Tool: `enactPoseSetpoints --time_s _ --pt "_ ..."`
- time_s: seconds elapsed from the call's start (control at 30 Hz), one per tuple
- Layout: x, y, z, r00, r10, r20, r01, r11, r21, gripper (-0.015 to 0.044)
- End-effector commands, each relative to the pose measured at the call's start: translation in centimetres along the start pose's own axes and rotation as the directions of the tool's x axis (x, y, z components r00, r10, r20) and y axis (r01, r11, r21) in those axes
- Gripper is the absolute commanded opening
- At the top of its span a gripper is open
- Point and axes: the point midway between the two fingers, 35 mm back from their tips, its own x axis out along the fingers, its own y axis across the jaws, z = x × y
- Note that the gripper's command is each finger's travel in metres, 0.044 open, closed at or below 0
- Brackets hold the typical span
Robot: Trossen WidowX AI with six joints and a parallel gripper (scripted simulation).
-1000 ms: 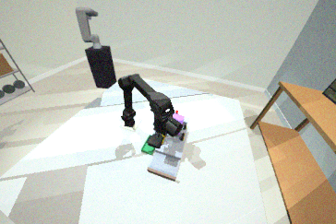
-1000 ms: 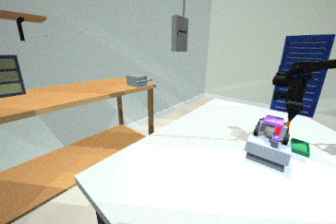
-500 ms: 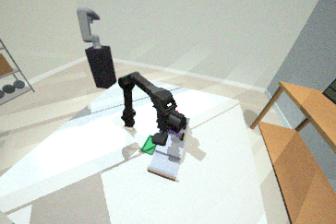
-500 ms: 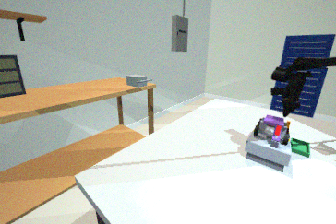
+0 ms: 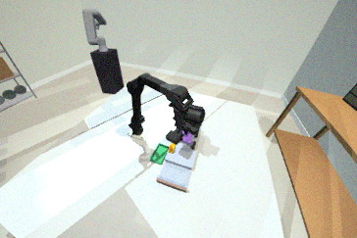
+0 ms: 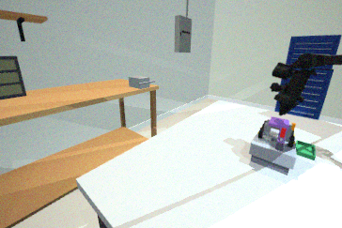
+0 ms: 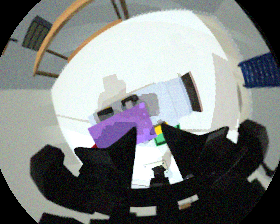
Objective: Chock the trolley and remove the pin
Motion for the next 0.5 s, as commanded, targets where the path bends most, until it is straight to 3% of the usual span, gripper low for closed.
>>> enactPoseSetpoints --time_s 0.0,0.47 --pt "-0.1 1.8 -0.3 0.999 0.033 -0.025 -0.028 0.986 0.162 0.019" --pt "-0.9 7.5 -2.1 0.984 0.126 -0.124 -0.01 0.739 0.673 0.019"
